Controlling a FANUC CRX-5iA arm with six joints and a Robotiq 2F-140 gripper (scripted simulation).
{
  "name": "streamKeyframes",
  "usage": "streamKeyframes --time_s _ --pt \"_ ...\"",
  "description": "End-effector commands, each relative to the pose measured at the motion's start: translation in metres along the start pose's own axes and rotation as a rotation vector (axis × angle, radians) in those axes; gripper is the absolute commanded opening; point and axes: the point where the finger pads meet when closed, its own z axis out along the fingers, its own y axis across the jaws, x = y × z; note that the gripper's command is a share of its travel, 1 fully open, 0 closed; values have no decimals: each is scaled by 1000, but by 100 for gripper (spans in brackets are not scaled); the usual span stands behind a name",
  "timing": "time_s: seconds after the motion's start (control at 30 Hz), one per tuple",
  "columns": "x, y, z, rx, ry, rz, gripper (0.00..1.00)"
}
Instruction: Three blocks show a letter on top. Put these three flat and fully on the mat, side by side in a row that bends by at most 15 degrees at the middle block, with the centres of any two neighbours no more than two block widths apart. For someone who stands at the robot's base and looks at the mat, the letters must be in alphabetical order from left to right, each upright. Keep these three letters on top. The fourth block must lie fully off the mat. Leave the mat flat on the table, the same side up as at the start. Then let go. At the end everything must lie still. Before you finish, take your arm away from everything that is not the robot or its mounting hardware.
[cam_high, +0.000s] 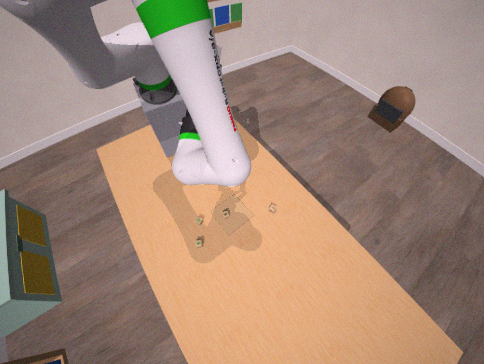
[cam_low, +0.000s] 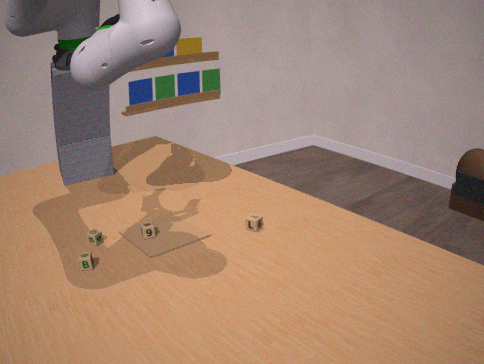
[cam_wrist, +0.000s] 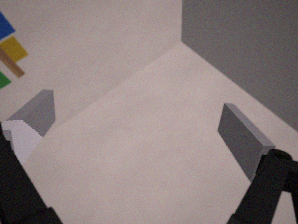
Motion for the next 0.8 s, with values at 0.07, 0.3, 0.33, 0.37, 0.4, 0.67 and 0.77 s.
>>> streamKeyframes --time_s 0.07,0.3,0.33,0.37,0.4,0.67,0.77 --pt "-42 -7 -43 199 -41 1 100" --pt "-89 -13 -91 420 -92 -3 100" --pt "-93 -14 -96 441 -96 -3 100" --pt "-98 -14 -101 464 -102 -4 100" --pt "-105 -15 -108 496 -109 -5 100" --pt "-162 -24 -168 770 -169 -6 100" --pt "-185 -27 -192 880 -194 -7 100"
